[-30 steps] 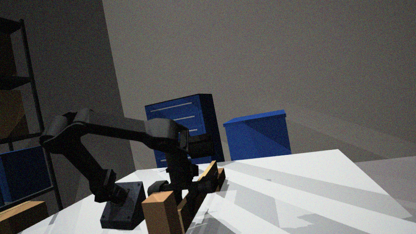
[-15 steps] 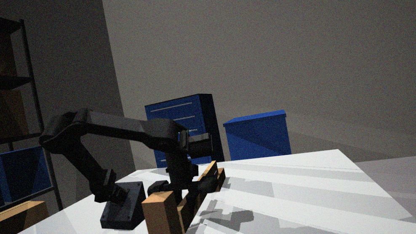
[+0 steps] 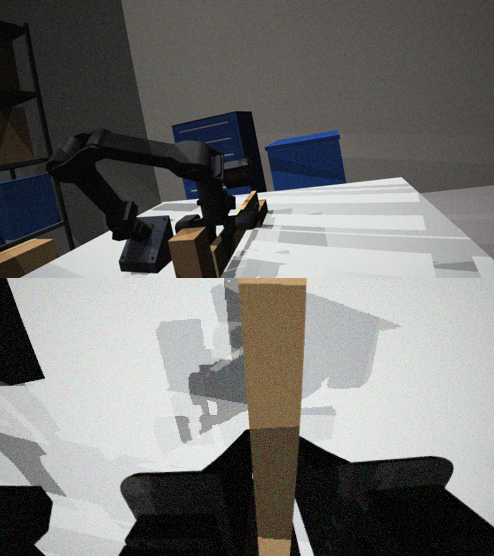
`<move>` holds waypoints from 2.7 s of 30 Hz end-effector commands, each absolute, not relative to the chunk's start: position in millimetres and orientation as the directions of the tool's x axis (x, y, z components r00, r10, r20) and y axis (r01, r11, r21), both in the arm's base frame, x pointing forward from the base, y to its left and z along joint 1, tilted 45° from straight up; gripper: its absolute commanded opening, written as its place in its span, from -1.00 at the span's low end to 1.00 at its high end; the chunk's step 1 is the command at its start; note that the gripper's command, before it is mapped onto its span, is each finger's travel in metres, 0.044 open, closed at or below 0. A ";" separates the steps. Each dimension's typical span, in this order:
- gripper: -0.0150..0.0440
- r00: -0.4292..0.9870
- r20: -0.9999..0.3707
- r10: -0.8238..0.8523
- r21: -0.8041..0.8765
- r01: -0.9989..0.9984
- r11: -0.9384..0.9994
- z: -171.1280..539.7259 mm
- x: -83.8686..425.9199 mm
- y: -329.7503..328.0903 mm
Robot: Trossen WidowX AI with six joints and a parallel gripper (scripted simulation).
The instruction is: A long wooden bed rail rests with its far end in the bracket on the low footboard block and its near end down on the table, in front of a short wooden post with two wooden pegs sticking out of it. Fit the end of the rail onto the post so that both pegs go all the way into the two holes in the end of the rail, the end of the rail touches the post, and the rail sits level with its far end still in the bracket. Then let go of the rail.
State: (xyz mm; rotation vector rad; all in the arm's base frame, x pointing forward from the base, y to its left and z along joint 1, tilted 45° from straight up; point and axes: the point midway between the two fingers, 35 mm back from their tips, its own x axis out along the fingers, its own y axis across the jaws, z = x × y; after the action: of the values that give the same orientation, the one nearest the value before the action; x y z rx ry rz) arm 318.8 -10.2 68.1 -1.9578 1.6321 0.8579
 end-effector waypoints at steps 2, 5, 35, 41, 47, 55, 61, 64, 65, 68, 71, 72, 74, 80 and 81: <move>-0.49 0.107 -0.710 -0.696 0.050 -0.978 -0.201 68.6 318.4 -8.7; -0.49 0.107 -0.710 -0.696 0.050 -0.978 -0.201 68.9 318.3 -8.4; -0.49 0.107 -0.709 -0.697 0.050 -0.978 -0.201 73.7 320.1 -14.7; -0.49 0.107 -0.709 -0.697 0.050 -0.978 -0.201 75.3 320.5 -15.7; -0.49 0.107 -0.709 -0.697 0.050 -0.978 -0.201 77.0 321.0 -16.6; -0.49 0.107 -0.709 -0.697 0.050 -0.978 -0.201 79.2 321.5 -17.9; -0.49 0.107 -0.709 -0.697 0.050 -0.978 -0.201 80.6 321.9 -19.1; -0.49 0.107 -0.709 -0.697 0.050 -0.978 -0.201 81.2 322.2 -19.8; -0.49 0.107 -0.709 -0.697 0.050 -0.978 -0.201 81.4 322.2 -20.1; -0.49 0.107 -0.709 -0.697 0.050 -0.978 -0.201 81.9 322.4 -20.8; -0.49 0.107 -0.709 -0.697 0.050 -0.978 -0.201 82.4 322.7 -21.6; -0.49 0.107 -0.709 -0.697 0.050 -0.978 -0.201 82.5 322.7 -21.9; -0.49 0.107 -0.709 -0.697 0.050 -0.978 -0.201 82.8 322.8 -22.5; -0.49 0.107 -0.709 -0.697 0.050 -0.978 -0.201 83.8 323.2 -24.1; -0.49 0.107 -0.709 -0.697 0.050 -0.978 -0.201 84.0 323.3 -24.3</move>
State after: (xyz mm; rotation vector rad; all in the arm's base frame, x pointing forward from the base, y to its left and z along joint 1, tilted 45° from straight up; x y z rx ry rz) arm 322.1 -23.6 82.2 -1.9523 1.6321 0.8644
